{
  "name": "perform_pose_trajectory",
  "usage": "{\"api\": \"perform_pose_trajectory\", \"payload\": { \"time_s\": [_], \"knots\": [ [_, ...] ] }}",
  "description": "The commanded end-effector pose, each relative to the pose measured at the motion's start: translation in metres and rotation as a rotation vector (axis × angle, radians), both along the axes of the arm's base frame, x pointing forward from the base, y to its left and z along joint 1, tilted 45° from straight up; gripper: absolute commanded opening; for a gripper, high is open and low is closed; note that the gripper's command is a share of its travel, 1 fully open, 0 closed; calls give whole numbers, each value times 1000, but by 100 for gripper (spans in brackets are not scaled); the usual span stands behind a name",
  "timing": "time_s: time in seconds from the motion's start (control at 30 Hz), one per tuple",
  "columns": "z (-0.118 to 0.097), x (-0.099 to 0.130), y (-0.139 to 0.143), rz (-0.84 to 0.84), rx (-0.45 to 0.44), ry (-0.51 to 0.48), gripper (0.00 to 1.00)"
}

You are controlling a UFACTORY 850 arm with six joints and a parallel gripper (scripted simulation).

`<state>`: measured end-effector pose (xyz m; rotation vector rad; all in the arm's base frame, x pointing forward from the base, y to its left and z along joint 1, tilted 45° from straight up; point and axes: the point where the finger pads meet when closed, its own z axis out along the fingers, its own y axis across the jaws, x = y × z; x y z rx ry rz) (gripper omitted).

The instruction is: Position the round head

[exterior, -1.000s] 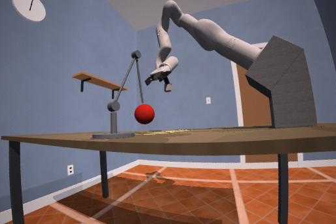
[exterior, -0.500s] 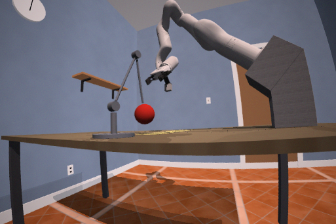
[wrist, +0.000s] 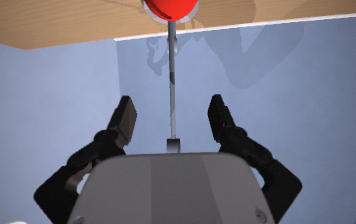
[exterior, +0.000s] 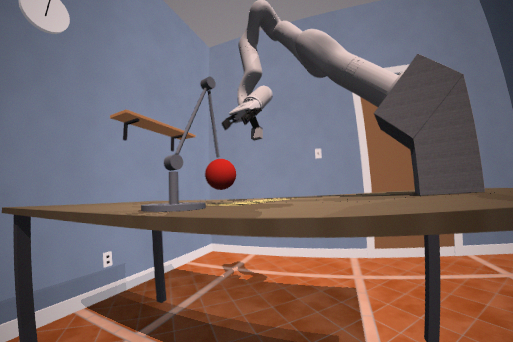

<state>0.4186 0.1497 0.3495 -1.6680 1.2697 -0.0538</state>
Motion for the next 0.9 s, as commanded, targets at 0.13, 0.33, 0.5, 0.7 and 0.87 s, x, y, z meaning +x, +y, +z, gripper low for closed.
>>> {"api": "perform_pose_trajectory", "payload": {
  "time_s": [0.13, 0.33, 0.5, 0.7, 0.87],
  "knots": [
    [1, 0, 0, 0, 0, -1, 100],
    [1, 0, 0, 0, 0, -1, 100],
    [1, 0, 0, 0, 0, -1, 100],
    [1, 0, 0, 0, 0, -1, 100],
    [-1, 2, 2, 0, 1, -1, 100]
  ]
}}
